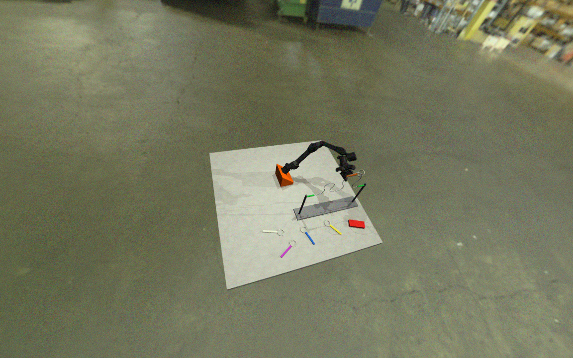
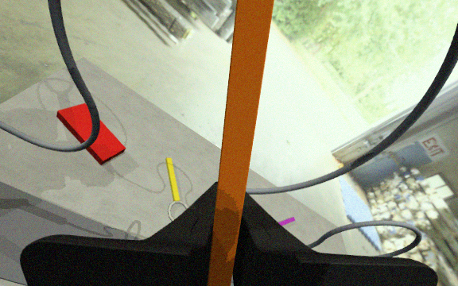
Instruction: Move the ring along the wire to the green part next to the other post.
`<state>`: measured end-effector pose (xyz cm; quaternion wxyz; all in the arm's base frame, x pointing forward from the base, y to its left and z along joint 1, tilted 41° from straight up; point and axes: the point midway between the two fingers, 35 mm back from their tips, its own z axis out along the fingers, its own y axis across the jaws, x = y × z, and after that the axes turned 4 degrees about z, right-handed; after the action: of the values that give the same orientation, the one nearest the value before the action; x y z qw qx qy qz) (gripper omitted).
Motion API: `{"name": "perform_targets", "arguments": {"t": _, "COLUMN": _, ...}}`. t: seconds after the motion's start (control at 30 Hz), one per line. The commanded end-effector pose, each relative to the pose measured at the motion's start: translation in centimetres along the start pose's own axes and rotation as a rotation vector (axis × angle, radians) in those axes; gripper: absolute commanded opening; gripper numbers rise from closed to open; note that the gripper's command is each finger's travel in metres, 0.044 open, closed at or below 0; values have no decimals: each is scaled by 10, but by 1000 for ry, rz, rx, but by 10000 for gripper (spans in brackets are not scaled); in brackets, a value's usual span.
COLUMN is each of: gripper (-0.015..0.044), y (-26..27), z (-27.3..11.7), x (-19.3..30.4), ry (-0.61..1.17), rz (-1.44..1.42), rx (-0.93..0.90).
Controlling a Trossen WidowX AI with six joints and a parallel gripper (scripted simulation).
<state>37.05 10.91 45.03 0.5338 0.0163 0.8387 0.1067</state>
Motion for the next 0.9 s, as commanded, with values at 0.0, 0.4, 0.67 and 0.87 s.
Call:
{"name": "perform_targets", "arguments": {"t": 0.0, "gripper": -150, "y": 2, "z": 1, "x": 1, "ry": 2, "rz": 50, "rx": -28}}
{"name": "perform_targets", "arguments": {"t": 0.4, "gripper": -150, "y": 8, "z": 1, "x": 1, "ry": -6, "rz": 185, "rx": -102}}
{"name": "perform_targets", "arguments": {"t": 0.67, "gripper": -150, "y": 12, "z": 2, "x": 1, "ry": -12, "rz": 275, "rx": -151}}
{"name": "perform_targets", "arguments": {"t": 0.87, "gripper": -150, "y": 15, "z": 1, "x": 0, "ry": -17, "rz": 343, "rx": -187}}
